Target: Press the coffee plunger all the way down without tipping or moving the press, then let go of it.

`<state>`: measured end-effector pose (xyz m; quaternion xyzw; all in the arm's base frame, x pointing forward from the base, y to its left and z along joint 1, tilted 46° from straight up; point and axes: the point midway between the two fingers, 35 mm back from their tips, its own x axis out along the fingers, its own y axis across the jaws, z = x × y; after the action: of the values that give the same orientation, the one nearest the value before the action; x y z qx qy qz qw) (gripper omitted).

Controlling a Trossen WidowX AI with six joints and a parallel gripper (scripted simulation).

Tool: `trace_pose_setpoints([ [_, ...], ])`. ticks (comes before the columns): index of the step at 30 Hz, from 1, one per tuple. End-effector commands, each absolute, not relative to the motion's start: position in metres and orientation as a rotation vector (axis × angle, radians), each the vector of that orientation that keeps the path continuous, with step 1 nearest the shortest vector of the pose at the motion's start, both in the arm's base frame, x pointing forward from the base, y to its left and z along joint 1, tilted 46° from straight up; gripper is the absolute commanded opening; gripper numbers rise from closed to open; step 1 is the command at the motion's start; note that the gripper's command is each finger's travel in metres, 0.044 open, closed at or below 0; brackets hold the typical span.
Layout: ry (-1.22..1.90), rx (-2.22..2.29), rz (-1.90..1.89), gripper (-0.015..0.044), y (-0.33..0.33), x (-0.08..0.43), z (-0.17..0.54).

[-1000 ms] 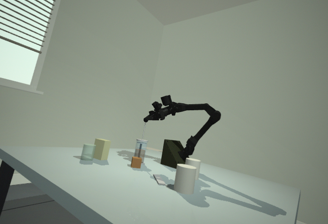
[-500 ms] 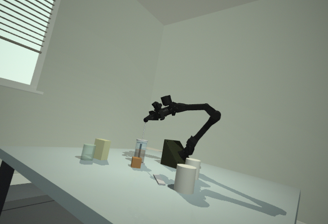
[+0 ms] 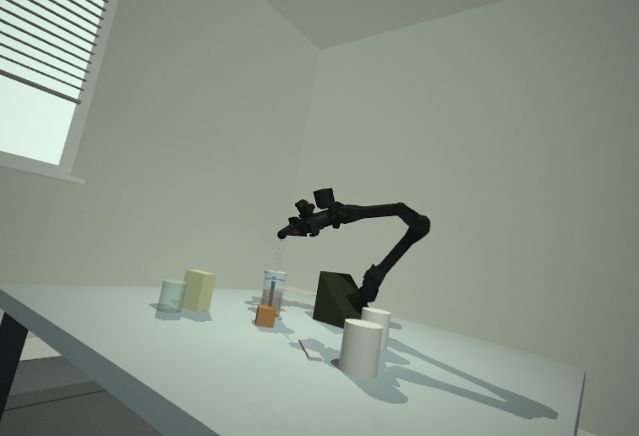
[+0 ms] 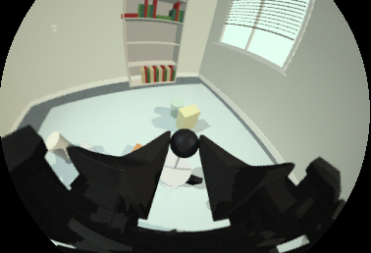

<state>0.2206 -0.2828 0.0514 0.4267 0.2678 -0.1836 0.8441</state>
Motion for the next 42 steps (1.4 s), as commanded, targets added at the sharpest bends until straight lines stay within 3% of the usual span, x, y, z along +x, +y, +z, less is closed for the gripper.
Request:
trace_pose_setpoints([
  [1,0.601,0.929,-0.377,0.0127,-0.268,0.222,0.035],
  [42,0.598,0.931,-0.377,0.0127,-0.226,0.238,-0.016],
])
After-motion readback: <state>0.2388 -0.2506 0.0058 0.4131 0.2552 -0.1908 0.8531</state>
